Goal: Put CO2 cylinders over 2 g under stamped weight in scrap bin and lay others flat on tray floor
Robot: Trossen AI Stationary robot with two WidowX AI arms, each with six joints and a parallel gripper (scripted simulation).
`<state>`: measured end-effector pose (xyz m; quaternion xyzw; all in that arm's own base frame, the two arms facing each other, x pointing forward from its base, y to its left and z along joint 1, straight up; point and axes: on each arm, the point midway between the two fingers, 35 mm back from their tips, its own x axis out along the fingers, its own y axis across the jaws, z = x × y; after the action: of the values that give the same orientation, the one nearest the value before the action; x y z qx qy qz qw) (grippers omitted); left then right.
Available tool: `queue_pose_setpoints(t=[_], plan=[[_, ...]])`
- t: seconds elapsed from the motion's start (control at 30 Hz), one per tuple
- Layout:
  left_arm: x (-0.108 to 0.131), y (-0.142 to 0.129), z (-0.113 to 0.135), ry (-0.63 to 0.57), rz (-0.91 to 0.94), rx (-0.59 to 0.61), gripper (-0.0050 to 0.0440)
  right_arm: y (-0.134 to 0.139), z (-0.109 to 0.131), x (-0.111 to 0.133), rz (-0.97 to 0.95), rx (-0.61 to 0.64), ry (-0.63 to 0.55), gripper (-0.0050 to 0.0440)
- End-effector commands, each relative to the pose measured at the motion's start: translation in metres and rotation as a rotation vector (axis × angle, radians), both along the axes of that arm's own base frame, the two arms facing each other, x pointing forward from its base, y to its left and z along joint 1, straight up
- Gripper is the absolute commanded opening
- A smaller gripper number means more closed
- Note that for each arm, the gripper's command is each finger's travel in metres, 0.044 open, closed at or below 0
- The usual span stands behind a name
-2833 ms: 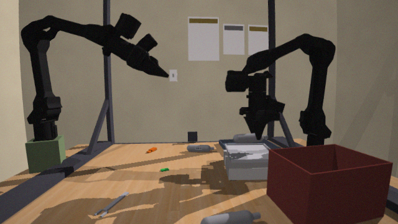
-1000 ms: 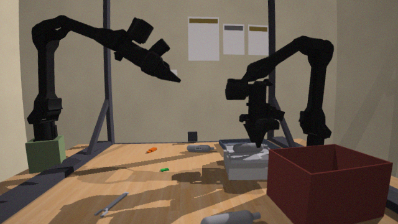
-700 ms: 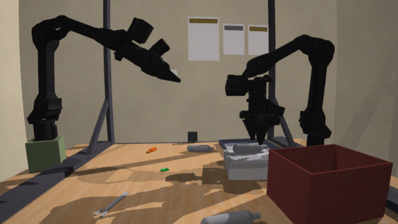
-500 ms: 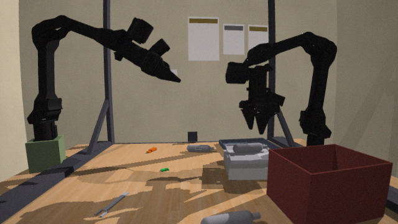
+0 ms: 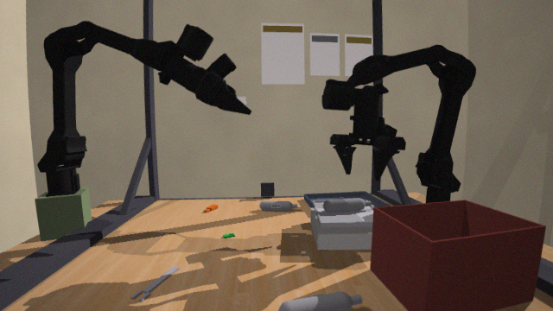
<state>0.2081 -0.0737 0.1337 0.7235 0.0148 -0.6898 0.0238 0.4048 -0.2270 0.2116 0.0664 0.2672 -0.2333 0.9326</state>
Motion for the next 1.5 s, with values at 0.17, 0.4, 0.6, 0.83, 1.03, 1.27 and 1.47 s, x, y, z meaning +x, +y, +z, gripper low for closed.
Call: queue_pose_setpoints(t=[0.17,0.4,0.6,0.83,1.03,1.27,1.47], plan=[[-0.014,0.005,0.004,-0.048,0.369,-0.034,0.0440,-0.001,0.013,0.000,-0.004,-0.015,-0.028,0.0440],[-0.025,0.010,0.004,-0.072,0.708,-0.081,0.0440,-0.001,0.013,0.000,-0.004,-0.015,-0.028,0.0440],[-0.035,0.013,0.003,-0.082,0.975,-0.128,0.0440,-0.001,0.013,0.000,-0.004,-0.015,-0.028,0.0440],[-0.043,0.016,0.001,-0.087,1.234,-0.177,0.0440,-0.001,0.013,0.000,-0.004,-0.015,-0.028,0.0440],[-0.051,0.020,-0.001,-0.087,1.498,-0.233,0.0440,-0.001,0.013,0.000,-0.004,-0.015,-0.028,0.0440],[-0.057,0.023,-0.004,-0.080,1.725,-0.284,0.0440,-0.001,0.013,0.000,-0.004,-0.015,-0.028,0.0440],[-0.066,0.026,-0.008,-0.061,2.012,-0.358,0.0440,-0.001,0.013,0.000,-0.004,-0.015,-0.028,0.0440]])
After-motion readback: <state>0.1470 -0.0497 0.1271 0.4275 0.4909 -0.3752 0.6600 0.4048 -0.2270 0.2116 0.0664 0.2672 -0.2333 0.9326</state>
